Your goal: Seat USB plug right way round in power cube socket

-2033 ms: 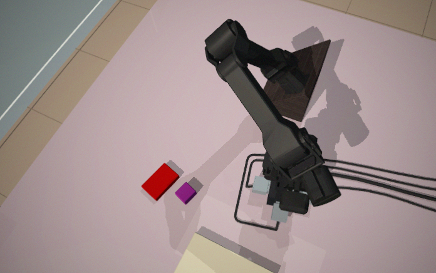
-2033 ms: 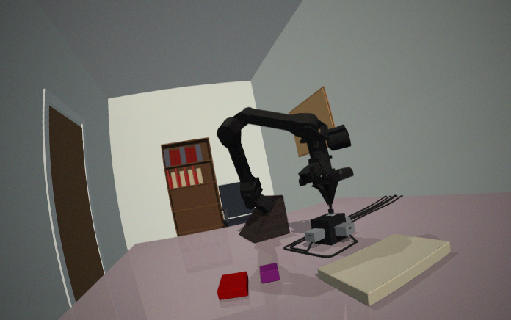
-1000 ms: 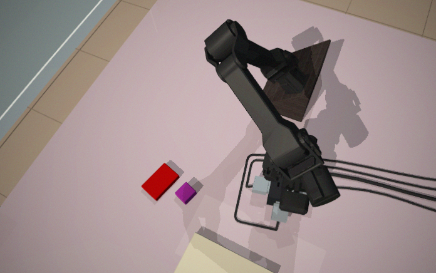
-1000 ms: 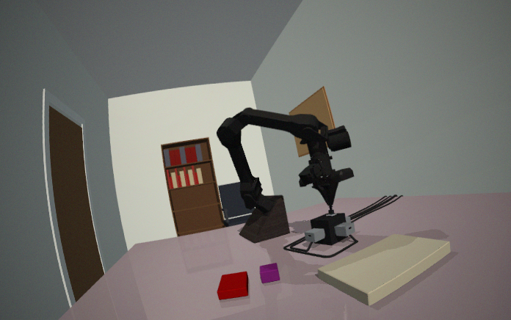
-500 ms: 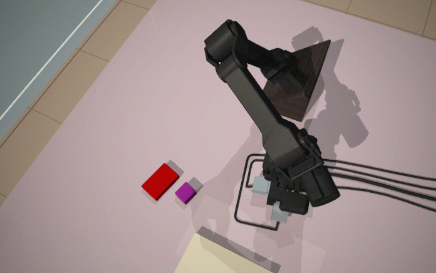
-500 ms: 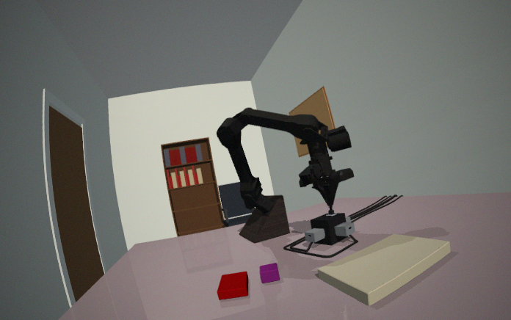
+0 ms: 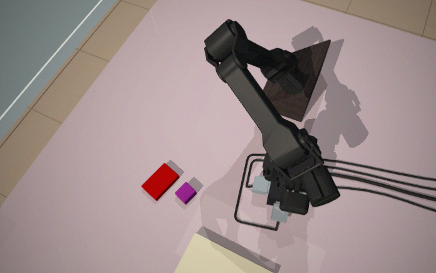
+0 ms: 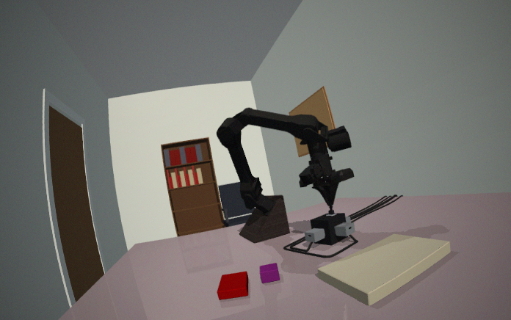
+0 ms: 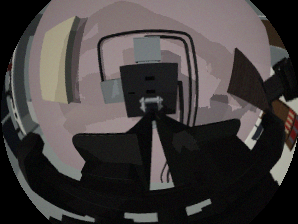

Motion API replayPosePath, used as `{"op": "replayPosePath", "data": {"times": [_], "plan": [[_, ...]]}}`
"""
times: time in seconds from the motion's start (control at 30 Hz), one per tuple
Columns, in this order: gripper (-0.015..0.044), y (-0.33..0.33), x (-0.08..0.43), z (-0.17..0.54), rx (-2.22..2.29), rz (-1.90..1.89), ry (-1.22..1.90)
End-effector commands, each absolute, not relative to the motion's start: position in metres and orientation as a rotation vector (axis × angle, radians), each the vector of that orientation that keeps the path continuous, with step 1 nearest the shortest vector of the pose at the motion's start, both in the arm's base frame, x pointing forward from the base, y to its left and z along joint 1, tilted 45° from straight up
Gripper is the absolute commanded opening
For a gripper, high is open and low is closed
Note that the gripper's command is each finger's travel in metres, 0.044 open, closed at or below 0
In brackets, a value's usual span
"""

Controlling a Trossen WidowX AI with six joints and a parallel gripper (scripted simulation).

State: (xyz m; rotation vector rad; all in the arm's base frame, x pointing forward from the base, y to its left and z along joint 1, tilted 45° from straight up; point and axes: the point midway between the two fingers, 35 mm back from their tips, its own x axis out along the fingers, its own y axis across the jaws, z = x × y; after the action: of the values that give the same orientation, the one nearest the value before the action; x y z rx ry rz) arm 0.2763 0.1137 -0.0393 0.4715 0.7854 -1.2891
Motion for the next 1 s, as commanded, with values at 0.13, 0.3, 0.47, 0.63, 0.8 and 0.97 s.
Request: {"op": "replayPosePath", "data": {"times": [0.13,0.3,0.47,0.63,0.8,0.97], "plan": [[0.0000,0.1110,0.2774,-0.0400,0.467,-1.291,0.780],[0.0000,0.1110,0.2774,-0.0400,0.467,-1.291,0.780],[0.0000,0.1110,0.2774,-0.0400,0.467,-1.291,0.780],[0.0000,0.1110,0.2774,-0.0400,0.467,-1.291,0.780],[0.0026,0.1137,0.2763,-0.0395,0.471,-1.288,0.786],[0.0095,0.1137,0.2763,-0.0395,0.471,-1.288,0.786]]}}
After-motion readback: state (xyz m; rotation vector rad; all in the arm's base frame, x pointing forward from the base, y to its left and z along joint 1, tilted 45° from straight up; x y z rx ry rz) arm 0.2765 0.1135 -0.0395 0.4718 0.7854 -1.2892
